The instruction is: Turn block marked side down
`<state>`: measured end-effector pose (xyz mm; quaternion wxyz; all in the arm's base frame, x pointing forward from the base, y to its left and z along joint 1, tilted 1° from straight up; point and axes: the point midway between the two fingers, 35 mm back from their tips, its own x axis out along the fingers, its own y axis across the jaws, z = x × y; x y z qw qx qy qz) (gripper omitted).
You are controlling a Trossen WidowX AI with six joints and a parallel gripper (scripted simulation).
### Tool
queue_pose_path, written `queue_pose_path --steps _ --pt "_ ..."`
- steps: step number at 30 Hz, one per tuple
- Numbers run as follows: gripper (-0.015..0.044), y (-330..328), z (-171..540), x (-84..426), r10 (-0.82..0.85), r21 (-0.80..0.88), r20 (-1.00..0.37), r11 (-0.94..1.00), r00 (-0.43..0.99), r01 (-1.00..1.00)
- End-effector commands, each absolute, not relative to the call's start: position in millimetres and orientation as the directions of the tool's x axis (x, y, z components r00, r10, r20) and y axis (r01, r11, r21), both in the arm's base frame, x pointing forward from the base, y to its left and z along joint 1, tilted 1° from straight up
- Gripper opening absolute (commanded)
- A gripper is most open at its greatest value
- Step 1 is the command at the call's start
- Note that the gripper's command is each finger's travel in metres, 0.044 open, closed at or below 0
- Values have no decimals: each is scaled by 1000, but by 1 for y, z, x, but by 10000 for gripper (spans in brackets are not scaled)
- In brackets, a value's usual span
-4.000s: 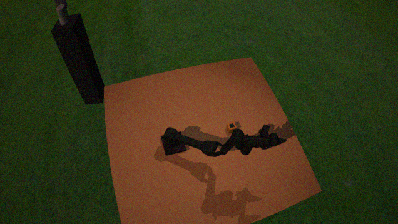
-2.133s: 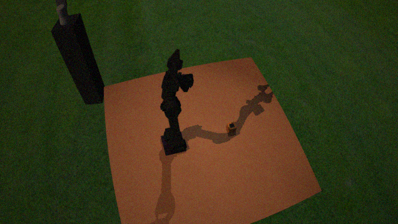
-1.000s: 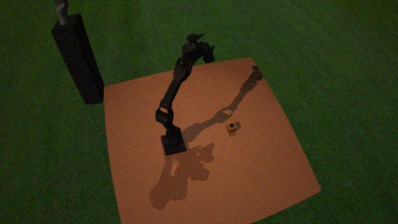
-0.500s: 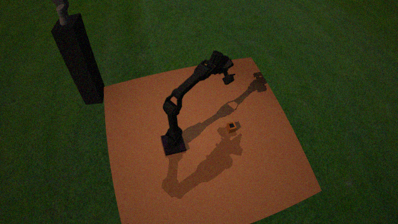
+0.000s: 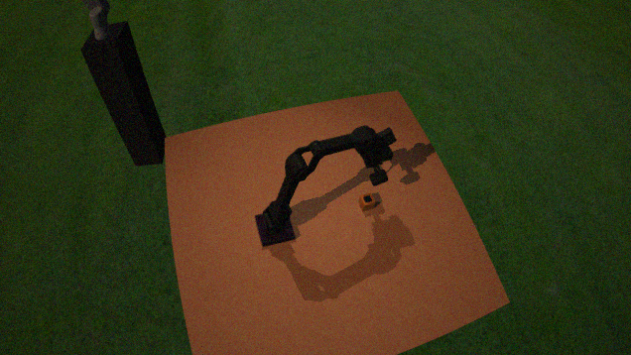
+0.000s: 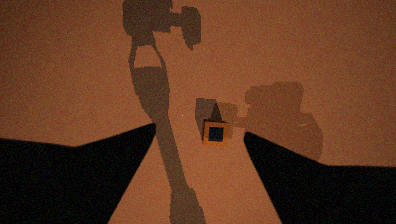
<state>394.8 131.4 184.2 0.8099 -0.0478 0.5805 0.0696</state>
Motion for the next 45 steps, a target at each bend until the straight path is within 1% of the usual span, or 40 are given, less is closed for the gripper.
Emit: queue_pose_path --steps 1,3,10,14,20,45 --pt "440 89 141 384 -3 -17 -997 982 74 -186" --pt "440 84 135 382 -9 -15 -999 982 32 -189" --pt "440 84 132 383 -9 -15 -999 982 32 -189" --pt "440 86 100 389 -9 -15 -999 982 32 -189" --pt "440 86 100 389 -9 -15 -999 982 32 -189" --pt "440 86 59 390 -9 -15 -999 982 32 -189"
